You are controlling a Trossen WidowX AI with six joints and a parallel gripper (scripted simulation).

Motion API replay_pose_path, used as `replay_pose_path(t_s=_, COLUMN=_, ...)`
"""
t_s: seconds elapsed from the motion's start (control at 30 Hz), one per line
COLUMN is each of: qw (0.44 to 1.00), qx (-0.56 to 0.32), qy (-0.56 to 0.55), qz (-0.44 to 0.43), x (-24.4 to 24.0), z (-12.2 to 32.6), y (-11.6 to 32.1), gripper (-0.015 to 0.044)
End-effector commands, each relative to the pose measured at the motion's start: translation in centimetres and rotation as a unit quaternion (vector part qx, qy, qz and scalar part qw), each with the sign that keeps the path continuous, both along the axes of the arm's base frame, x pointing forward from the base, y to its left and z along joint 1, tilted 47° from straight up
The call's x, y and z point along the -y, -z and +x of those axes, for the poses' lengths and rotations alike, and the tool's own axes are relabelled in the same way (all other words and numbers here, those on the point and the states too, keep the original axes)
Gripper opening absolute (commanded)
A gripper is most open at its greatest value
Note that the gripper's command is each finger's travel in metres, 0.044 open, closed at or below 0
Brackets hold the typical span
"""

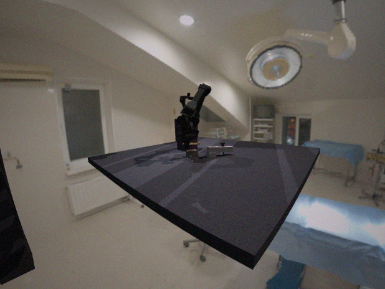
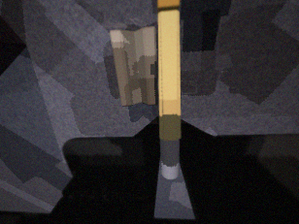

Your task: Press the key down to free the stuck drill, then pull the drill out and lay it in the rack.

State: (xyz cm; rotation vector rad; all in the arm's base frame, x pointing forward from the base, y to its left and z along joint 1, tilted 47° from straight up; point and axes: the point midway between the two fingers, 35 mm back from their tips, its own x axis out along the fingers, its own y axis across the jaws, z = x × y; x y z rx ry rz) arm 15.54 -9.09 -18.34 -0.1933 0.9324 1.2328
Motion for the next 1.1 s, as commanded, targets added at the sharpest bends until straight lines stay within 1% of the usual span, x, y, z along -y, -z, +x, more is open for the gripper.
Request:
replay_pose_path(t_s=0.0, qw=1.000, qx=0.000, qy=-0.001, qz=-0.001, x=-0.2, z=-0.7, y=-0.2, gripper=0.0000)
replay_pose_path(t_s=0.47, qw=1.000, qx=0.000, qy=-0.001, qz=-0.001, x=-0.9, z=-2.7, y=-0.5, gripper=0.0000)
replay_pose_path(t_s=1.07, qw=1.000, qx=0.000, qy=-0.002, qz=0.000, x=-2.7, z=-2.5, y=1.2, gripper=0.0000)
